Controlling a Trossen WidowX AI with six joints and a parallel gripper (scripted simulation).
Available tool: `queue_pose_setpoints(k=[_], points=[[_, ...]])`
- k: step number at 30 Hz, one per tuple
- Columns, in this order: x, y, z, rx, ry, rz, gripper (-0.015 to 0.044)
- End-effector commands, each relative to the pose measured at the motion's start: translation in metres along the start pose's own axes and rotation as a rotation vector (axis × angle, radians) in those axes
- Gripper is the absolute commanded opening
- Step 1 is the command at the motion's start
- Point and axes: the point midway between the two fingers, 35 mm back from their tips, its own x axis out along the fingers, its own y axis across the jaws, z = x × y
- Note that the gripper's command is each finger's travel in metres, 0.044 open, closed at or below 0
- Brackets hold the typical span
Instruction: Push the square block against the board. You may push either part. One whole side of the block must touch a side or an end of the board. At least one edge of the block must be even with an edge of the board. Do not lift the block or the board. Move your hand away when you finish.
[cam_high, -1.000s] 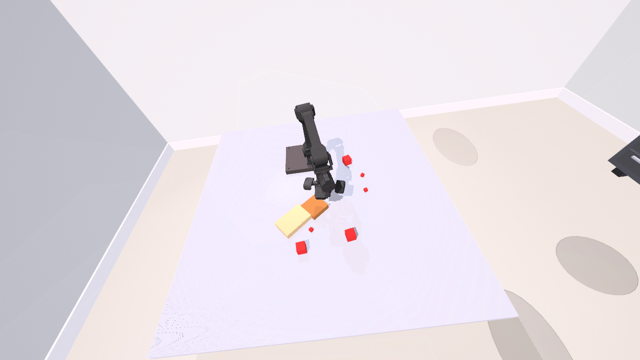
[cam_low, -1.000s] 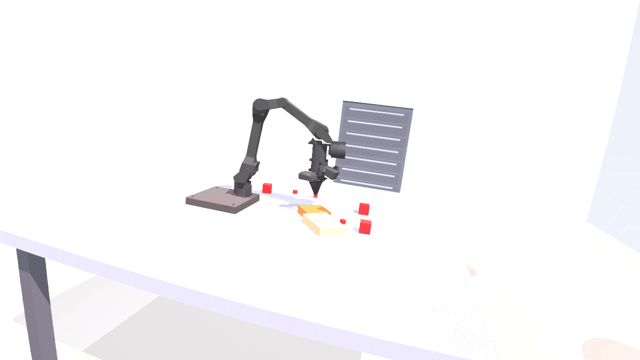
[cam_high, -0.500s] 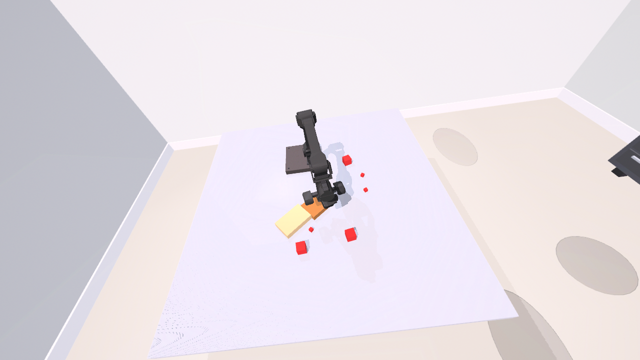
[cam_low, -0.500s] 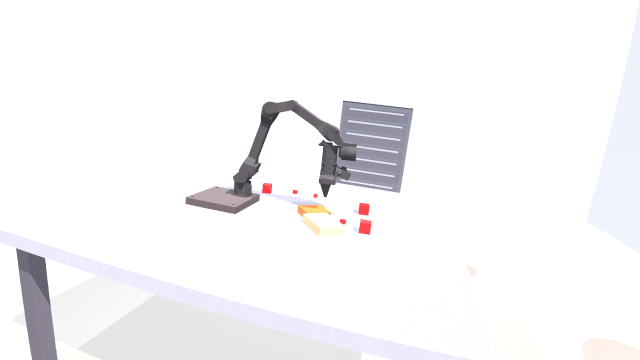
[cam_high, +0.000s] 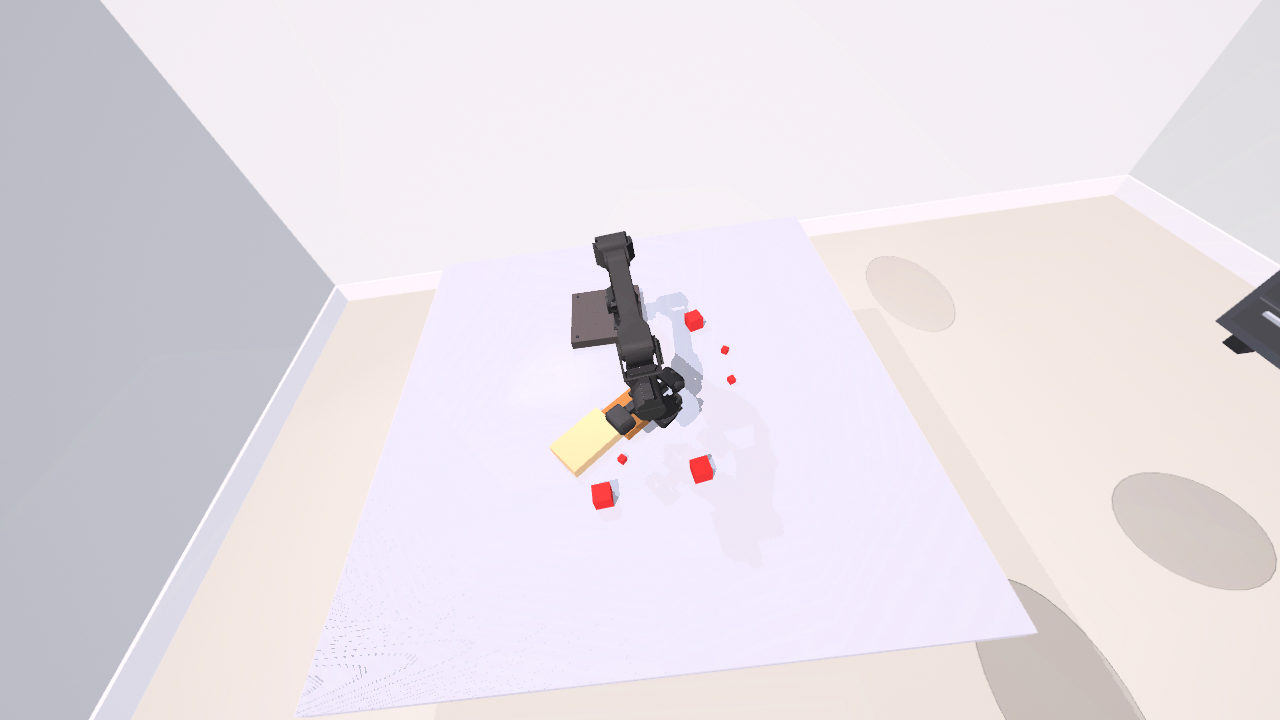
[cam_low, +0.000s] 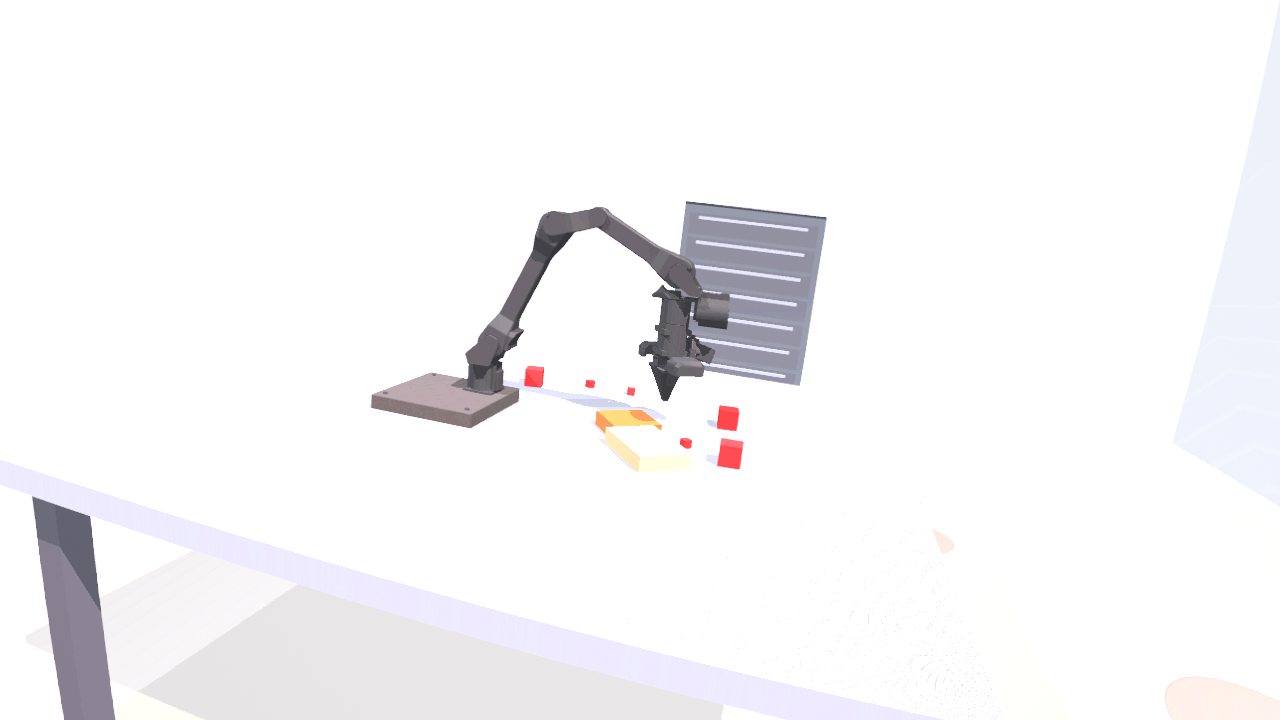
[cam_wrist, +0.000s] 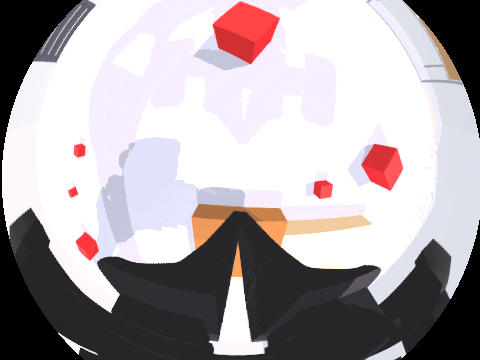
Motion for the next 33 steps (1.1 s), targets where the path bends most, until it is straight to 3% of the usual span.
queue_pose_setpoints(k=[1,5,33], points=[[0.013,-0.002,0.002,-0.020,0.004,0.000,0.0000],[0.056,-0.003,0.002,-0.038,0.004,0.000,0.0000],[0.056,-0.005,-0.035,-0.038,0.007,0.000,0.0000]])
